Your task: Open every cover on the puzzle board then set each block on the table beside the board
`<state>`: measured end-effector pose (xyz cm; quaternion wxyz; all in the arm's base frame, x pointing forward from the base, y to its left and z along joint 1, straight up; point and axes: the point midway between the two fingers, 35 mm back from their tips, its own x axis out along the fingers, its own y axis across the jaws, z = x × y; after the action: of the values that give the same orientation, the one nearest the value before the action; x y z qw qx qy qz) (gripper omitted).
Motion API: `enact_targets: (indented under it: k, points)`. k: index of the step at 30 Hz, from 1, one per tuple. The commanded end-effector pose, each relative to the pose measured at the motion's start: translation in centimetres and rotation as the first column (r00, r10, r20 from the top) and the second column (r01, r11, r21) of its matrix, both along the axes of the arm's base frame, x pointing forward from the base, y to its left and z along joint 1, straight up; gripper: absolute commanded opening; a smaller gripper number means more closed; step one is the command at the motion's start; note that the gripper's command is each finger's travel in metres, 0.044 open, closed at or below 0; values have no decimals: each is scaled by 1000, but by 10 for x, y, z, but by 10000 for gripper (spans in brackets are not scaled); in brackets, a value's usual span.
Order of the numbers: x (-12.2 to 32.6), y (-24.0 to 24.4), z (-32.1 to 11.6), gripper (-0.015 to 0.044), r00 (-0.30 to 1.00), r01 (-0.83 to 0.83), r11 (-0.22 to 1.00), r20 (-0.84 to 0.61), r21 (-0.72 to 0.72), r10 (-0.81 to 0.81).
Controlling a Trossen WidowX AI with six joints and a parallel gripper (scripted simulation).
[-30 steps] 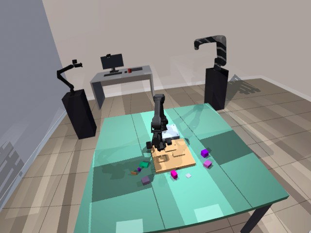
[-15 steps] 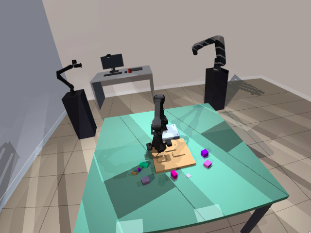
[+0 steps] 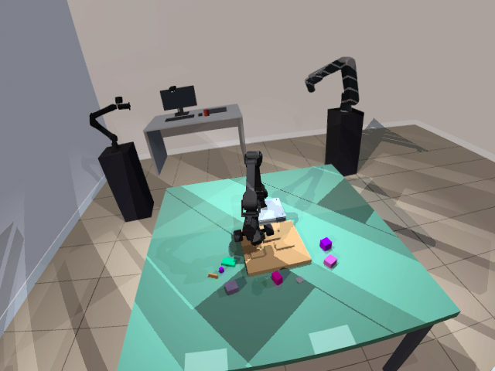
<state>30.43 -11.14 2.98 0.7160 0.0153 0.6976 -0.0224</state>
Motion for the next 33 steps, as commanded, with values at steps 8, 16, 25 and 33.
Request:
enact_targets:
  k: [8, 16, 25, 33]
  points:
    - [3, 0, -5, 0, 1000, -5, 1000, 1, 4, 5]
    - [11, 0, -4, 0, 1000, -5, 1000, 2, 4, 5]
    - [20, -1, -3, 0, 1000, -5, 1000, 2, 4, 5]
    - [28, -2, -3, 0, 1000, -5, 1000, 3, 4, 5]
